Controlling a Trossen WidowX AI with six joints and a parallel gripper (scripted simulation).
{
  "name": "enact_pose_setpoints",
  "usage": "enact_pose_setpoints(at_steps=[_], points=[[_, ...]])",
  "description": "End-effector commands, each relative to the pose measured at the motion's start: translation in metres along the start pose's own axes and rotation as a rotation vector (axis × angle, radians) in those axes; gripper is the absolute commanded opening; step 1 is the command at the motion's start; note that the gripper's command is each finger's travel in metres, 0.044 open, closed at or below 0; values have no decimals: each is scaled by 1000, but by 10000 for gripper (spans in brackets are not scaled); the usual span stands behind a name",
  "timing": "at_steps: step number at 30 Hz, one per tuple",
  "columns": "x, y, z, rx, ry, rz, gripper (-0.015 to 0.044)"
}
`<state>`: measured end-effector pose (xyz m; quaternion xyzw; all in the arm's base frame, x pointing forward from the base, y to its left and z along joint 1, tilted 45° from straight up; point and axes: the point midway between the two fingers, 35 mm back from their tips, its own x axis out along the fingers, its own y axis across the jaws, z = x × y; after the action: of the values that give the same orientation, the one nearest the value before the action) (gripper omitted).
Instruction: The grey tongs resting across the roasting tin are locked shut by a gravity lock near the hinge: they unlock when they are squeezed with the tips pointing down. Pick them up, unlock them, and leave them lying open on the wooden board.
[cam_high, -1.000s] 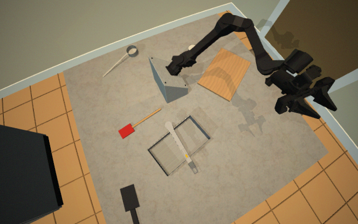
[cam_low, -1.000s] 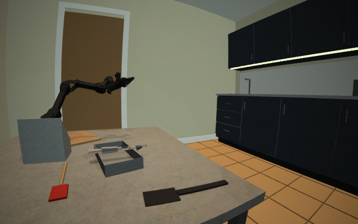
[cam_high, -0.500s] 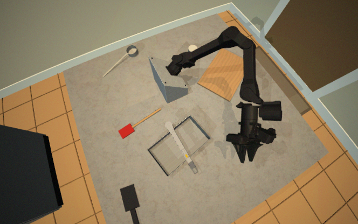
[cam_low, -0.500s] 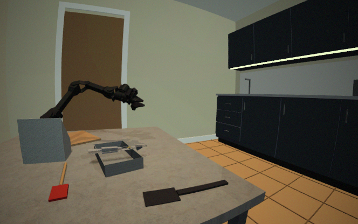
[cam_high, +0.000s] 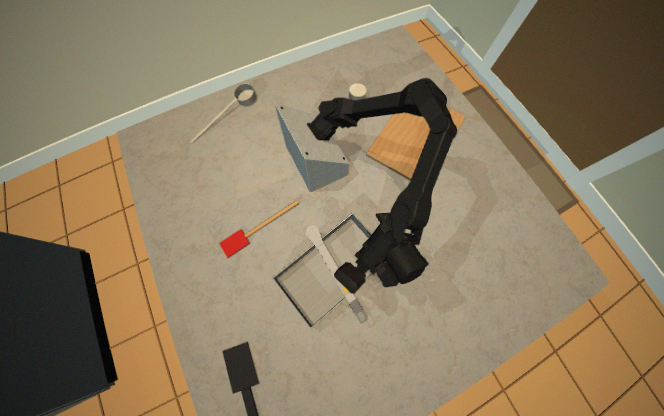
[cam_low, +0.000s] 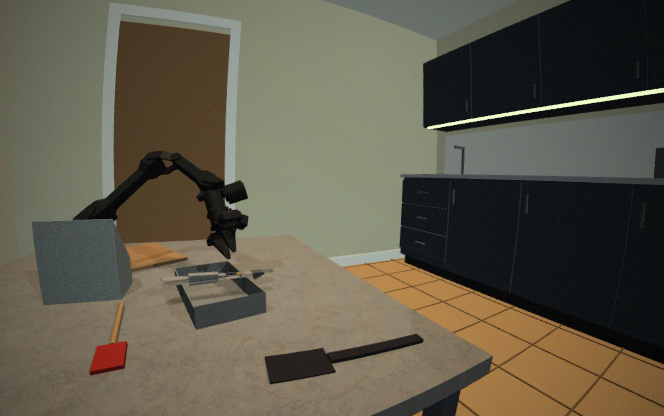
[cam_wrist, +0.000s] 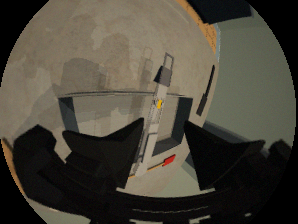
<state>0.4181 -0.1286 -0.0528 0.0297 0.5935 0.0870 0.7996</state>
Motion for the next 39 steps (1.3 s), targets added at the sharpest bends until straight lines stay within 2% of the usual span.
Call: enact_pose_setpoints(at_steps=[1, 16, 39], points=[[12, 7, -21, -38, 58, 77, 260], [17, 4, -15, -38, 58, 77, 260], [54, 7, -16, -38, 57, 77, 260]])
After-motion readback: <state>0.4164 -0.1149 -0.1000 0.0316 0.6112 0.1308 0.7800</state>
